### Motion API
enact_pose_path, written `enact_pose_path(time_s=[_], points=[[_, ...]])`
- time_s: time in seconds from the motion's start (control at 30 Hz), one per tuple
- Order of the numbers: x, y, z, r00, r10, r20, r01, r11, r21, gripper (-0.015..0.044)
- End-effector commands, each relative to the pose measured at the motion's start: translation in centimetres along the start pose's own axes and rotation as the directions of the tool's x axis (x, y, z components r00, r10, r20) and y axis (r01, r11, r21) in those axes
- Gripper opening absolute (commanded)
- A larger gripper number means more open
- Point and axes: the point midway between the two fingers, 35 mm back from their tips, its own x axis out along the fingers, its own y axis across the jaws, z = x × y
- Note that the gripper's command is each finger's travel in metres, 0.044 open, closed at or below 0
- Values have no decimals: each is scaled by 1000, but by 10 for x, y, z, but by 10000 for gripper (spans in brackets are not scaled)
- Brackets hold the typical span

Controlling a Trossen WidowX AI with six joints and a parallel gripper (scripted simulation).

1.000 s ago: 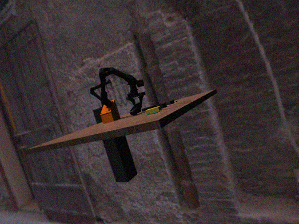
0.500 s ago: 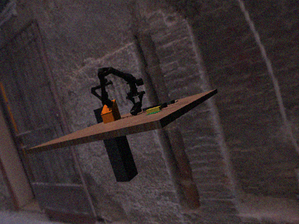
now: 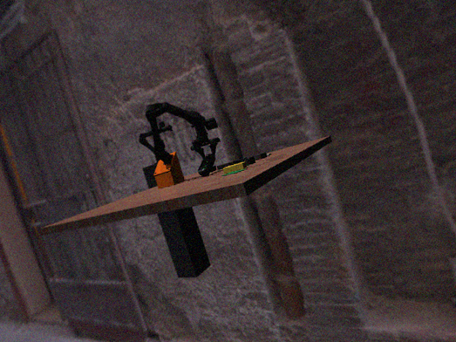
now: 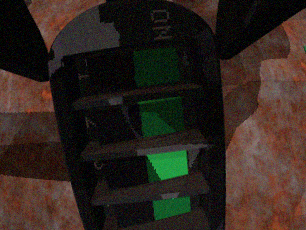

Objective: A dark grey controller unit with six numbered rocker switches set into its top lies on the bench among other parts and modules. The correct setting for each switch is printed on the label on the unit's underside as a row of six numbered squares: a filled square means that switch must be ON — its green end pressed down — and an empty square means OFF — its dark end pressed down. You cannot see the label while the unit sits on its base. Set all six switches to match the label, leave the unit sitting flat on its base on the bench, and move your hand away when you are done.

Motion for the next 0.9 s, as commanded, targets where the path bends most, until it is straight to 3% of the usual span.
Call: enact_pose_path(time_s=[0.0, 0.87], points=[[-3, 0, 6, 1000, 3, -4, -3, 1000, -4, 335], [-14, 1, 24, 998, 2, -58, -2, 1000, -4, 335]])
